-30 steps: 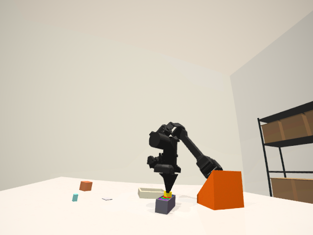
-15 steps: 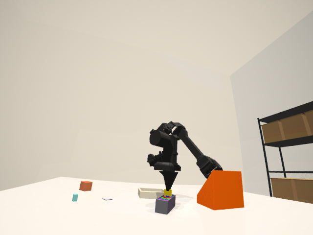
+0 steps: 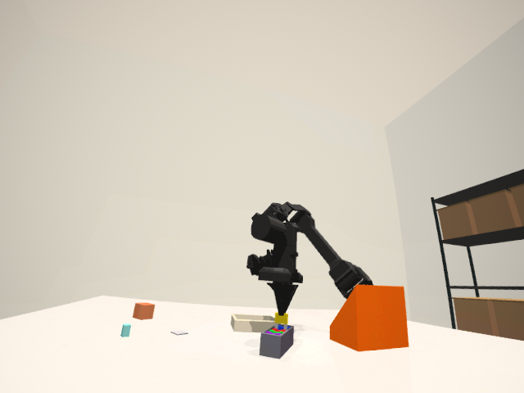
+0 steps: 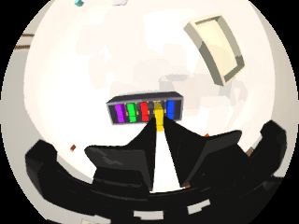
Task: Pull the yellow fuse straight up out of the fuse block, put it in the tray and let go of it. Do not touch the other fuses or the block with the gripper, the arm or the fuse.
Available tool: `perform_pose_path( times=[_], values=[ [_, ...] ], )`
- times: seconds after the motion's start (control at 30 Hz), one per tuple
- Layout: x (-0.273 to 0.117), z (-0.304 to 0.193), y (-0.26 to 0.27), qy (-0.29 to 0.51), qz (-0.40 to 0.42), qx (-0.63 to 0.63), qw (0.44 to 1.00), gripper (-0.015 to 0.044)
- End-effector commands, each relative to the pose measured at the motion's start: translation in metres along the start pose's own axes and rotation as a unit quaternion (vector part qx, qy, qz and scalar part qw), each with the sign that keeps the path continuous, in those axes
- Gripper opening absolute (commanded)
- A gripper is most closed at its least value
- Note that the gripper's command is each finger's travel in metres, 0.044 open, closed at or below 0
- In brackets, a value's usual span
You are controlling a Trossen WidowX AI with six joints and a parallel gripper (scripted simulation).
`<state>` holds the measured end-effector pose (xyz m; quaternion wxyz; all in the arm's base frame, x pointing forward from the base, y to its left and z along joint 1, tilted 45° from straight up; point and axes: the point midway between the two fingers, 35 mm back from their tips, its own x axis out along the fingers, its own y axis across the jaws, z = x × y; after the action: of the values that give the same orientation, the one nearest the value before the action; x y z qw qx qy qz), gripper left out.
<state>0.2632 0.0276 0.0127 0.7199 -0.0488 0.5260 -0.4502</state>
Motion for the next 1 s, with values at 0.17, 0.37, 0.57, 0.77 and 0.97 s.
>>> perform_pose_path(
  times=[0.17,0.37,0.57,0.77,0.97],
  values=[
    [-0.005,-0.001,-0.001,0.002,-0.001,0.002,1.0,0.0],
    [-0.009,0.0,0.0,0.002,-0.001,0.002,1.0,0.0],
    [-0.019,0.0,0.0,0.002,-0.001,0.002,1.0,0.0],
    [-0.028,-0.001,-0.001,0.002,-0.001,0.002,1.0,0.0],
    [-0.03,0.014,-0.009,0.004,0.002,0.001,1.0,0.0]
  ],
)
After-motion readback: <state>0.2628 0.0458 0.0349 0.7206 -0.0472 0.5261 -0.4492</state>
